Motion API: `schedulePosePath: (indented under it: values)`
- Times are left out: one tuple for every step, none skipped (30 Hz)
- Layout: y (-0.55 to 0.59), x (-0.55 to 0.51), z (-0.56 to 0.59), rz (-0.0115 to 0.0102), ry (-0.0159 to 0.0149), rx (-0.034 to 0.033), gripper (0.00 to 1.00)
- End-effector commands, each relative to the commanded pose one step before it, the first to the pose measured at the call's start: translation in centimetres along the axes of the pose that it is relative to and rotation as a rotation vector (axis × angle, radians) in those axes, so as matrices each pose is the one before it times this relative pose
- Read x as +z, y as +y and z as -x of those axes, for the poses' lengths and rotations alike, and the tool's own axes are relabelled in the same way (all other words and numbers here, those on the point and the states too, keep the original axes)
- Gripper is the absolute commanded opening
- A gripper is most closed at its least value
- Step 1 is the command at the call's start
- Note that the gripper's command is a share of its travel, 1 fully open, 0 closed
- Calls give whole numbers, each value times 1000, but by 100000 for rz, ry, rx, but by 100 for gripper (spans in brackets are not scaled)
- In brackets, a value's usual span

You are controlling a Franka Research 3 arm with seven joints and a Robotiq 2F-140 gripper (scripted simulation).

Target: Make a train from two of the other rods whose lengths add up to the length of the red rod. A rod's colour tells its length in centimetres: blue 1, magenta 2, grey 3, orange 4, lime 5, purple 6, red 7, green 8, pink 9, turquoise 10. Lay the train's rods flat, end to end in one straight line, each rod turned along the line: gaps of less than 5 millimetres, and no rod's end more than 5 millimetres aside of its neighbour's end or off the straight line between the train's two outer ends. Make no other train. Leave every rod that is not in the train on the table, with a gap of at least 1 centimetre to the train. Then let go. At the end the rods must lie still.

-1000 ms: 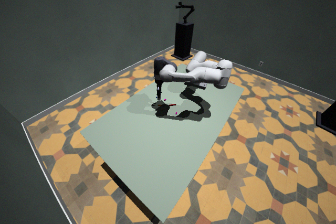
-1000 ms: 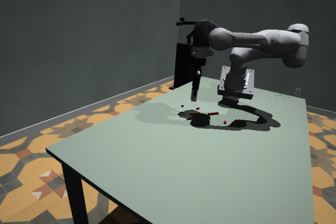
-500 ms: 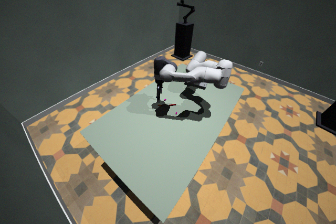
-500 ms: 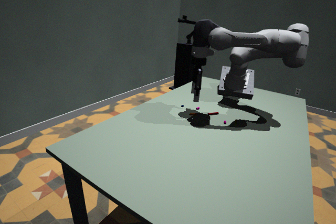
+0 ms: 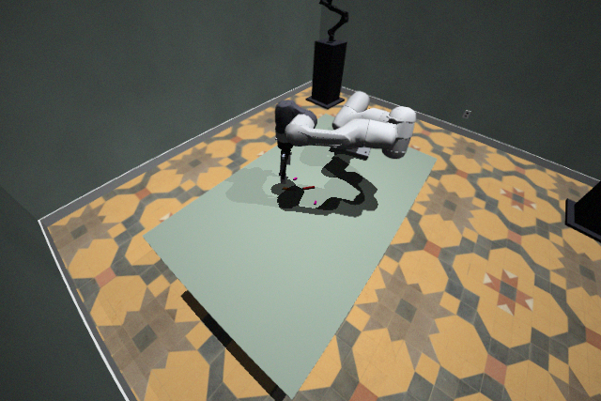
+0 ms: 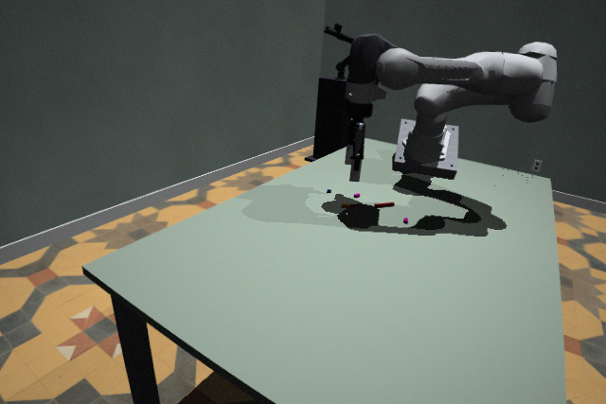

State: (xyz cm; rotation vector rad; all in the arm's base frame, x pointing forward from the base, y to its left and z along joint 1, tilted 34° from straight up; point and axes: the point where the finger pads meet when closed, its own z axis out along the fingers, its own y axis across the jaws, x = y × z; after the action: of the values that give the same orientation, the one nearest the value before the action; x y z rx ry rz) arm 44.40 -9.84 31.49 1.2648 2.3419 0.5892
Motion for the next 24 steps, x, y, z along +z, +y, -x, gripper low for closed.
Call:
schedulePosePath:
  values:
    - [65,-542,-182,-47,557,323,100]
    - [0,-279,0,0,0,0,100]
    - [-1,-322,0,-1,0,0,100]
    - [1,-366,0,1,0,0,100]
    - [0,-404,0,0,0,0,100]
    - [0,0,0,0,0,0,100]
    - [0,0,0,0,0,0,100]
    - [0,-440,0,0,0,0,100]
    - [0,-469,0,0,0,0,100]
    - [0,-485,0,0,0,0,100]
    - [0,-488,0,0,0,0,100]
    - [0,-483,0,0,0,0,100]
    - [0,-468,0,0,0,0,100]
    - [0,-446,0,0,0,0,100]
    - [0,-415,0,0,0,0,100]
    - [0,-378,0,0,0,0,100]
    - [0,-334,0,0,0,0,100]
    - [1,-286,0,1,0,0,100]
    - [-1,-235,-1,-1,-1,1,100]
    - [1,-184,1,1,1,-1,100]
    - [0,-134,0,0,0,0,100]
    - [0,-88,0,0,0,0,100]
    - [0,0,0,0,0,0,100]
    - [0,0,0,0,0,0,100]
